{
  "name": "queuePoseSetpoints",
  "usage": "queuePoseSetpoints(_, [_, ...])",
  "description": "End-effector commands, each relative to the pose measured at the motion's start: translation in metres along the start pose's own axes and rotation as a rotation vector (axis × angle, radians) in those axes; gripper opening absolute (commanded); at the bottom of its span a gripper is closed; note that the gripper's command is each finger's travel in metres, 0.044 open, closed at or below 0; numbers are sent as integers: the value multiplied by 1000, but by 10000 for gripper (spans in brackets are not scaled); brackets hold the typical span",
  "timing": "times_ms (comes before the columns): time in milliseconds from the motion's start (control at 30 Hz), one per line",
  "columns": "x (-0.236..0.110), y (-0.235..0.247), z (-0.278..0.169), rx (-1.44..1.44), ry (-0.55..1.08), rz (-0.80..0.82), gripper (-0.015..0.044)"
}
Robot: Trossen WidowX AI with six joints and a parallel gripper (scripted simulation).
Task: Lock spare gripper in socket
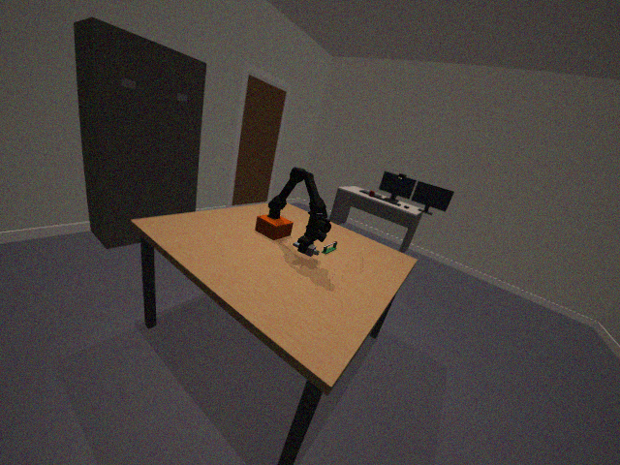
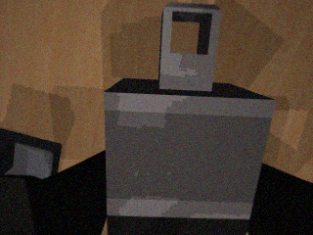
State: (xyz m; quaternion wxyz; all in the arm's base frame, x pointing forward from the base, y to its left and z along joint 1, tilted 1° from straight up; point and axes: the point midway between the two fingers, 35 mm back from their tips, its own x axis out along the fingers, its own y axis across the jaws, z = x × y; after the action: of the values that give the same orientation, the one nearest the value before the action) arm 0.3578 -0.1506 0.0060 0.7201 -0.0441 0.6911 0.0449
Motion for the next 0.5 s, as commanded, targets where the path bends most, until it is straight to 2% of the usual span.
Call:
queuePoseSetpoints(0, [-3,-1,1,-21,-8,-6,0])
queuePoseSetpoints(267, [28,-1,0,-21,-7,-5,0])
queuePoseSetpoints(467, [31,-1,0,-21,-7,-5,0])
